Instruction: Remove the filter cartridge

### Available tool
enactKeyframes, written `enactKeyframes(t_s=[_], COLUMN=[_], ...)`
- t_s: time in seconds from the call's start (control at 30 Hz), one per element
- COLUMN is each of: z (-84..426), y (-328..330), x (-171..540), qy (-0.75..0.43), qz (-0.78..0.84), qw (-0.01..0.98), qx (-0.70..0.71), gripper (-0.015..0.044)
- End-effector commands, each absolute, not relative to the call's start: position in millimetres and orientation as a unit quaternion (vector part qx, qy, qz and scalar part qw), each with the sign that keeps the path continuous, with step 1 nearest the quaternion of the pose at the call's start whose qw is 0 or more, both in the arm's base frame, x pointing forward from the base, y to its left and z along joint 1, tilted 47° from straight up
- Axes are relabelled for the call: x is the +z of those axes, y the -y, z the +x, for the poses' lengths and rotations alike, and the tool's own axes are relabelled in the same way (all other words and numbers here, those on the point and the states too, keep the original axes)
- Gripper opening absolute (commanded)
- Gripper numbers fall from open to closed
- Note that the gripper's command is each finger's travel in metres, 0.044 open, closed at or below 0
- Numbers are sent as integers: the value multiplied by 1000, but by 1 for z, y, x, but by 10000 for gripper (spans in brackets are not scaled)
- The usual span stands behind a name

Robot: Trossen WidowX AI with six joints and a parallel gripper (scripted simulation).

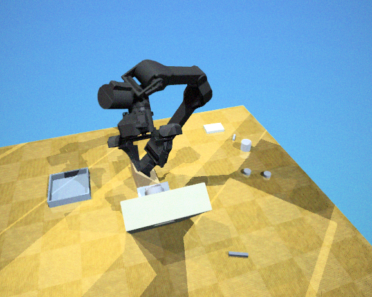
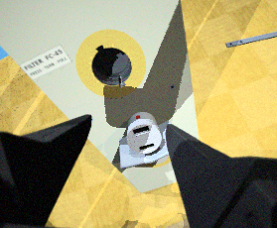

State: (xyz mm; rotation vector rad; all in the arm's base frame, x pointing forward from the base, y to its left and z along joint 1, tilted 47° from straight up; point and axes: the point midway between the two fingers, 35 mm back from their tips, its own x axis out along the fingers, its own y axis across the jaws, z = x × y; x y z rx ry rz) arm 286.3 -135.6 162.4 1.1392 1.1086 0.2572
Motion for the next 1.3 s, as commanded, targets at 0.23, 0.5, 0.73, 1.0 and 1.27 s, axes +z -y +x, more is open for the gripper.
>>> enactKeyframes(t_s=[0.23, 0.5, 0.73, 1.0, 1.27], z=[260, 264, 268, 273, 276], y=[110, 104, 96, 87, 77], x=[139, 133, 126, 118, 111], qy=[-510, -510, -510, -510, -509], qz=[294, 293, 293, 293, 293], qw=[762, 763, 763, 763, 763], qx=[269, 269, 269, 269, 270], gripper=[305, 305, 305, 305, 305])
